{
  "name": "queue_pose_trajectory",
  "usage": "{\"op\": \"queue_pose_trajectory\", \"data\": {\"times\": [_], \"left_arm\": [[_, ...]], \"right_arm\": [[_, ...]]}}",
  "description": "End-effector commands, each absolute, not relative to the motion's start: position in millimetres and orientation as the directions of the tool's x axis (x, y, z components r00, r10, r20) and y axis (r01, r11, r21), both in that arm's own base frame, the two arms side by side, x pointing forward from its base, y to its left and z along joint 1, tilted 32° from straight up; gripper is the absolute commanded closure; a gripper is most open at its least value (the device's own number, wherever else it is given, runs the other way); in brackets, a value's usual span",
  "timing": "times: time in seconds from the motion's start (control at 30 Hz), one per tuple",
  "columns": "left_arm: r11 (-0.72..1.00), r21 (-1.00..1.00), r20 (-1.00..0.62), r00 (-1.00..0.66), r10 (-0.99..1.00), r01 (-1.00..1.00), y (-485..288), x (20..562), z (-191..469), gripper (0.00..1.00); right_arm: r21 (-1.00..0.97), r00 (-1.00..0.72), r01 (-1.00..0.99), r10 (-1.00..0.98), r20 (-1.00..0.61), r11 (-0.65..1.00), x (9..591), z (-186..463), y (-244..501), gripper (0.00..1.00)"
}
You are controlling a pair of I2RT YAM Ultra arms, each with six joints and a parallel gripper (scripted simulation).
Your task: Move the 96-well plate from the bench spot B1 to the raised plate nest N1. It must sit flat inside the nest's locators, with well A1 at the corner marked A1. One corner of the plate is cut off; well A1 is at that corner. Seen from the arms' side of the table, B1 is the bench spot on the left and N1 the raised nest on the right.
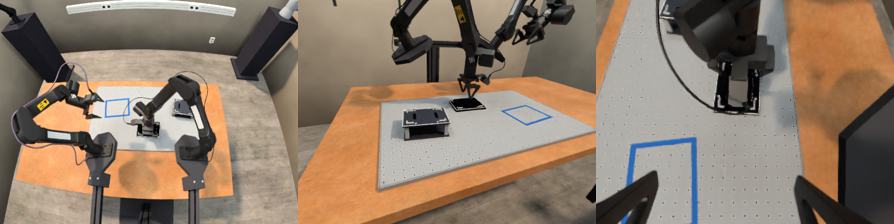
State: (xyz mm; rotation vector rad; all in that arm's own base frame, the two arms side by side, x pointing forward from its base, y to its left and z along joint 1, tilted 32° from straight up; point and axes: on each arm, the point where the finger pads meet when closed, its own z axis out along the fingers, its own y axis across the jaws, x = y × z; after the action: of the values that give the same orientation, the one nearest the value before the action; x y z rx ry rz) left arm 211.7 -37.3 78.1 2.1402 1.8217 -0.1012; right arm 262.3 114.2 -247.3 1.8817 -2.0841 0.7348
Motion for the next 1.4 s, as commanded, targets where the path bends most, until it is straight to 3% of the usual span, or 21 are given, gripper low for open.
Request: {"op": "queue_pose_trajectory", "data": {"times": [0.0,1.2,1.37], "left_arm": [[-0.145,0.238,-0.264,0.207,0.942,0.96,-41,217,91,0.0],[-0.145,0.238,-0.264,0.207,0.942,0.96,-41,217,91,0.0],[-0.145,0.238,-0.264,0.207,0.942,0.96,-41,217,91,0.0]], "right_arm": [[-0.236,-0.15,-0.971,-0.872,0.466,0.041,275,-253,122,0.0],[-0.234,-0.144,-0.972,-0.874,0.465,0.036,280,-282,107,0.0],[-0.232,-0.144,-0.972,-0.873,0.466,0.036,279,-280,105,0.07]]}}
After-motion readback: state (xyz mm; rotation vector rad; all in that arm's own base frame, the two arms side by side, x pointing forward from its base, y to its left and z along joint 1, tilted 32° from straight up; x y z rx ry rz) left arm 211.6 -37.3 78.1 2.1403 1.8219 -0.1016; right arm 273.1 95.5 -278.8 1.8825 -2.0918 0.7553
